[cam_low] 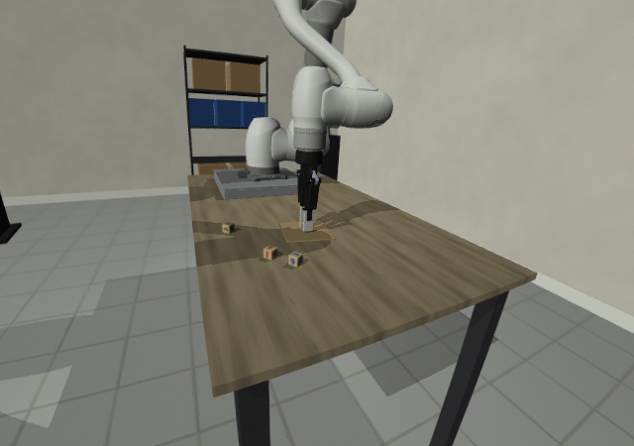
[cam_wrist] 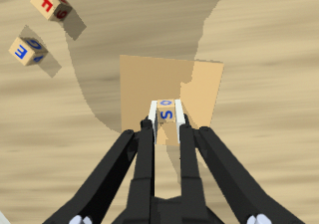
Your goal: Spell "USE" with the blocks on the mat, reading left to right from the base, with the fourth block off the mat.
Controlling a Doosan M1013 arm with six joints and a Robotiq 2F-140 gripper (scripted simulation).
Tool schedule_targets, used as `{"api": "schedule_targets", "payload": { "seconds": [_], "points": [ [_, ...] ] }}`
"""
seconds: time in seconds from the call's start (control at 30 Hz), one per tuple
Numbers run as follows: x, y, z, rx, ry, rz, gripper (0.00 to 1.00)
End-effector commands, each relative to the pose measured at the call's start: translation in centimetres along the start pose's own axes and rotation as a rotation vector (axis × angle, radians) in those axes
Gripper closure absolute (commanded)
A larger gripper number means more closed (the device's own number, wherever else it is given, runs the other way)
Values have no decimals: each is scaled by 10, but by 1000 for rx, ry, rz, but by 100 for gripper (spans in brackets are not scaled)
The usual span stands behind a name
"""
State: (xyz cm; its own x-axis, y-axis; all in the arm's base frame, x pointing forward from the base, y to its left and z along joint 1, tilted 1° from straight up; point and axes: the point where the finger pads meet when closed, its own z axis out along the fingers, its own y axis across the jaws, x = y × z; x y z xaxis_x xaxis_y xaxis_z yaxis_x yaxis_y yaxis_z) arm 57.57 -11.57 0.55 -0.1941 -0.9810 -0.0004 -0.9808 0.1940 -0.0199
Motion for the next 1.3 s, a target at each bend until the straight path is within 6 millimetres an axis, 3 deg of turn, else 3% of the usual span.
{"api": "schedule_targets", "payload": {
  "seconds": [0.0, 0.53, 0.97, 1.27],
  "points": [
    [-3, 3, 3, -1, -2, 1, 87],
    [-3, 3, 3, -1, -2, 1, 75],
    [-3, 3, 2, -1, -2, 1, 75],
    [-3, 3, -24, -1, -2, 1, 75]
  ]
}}
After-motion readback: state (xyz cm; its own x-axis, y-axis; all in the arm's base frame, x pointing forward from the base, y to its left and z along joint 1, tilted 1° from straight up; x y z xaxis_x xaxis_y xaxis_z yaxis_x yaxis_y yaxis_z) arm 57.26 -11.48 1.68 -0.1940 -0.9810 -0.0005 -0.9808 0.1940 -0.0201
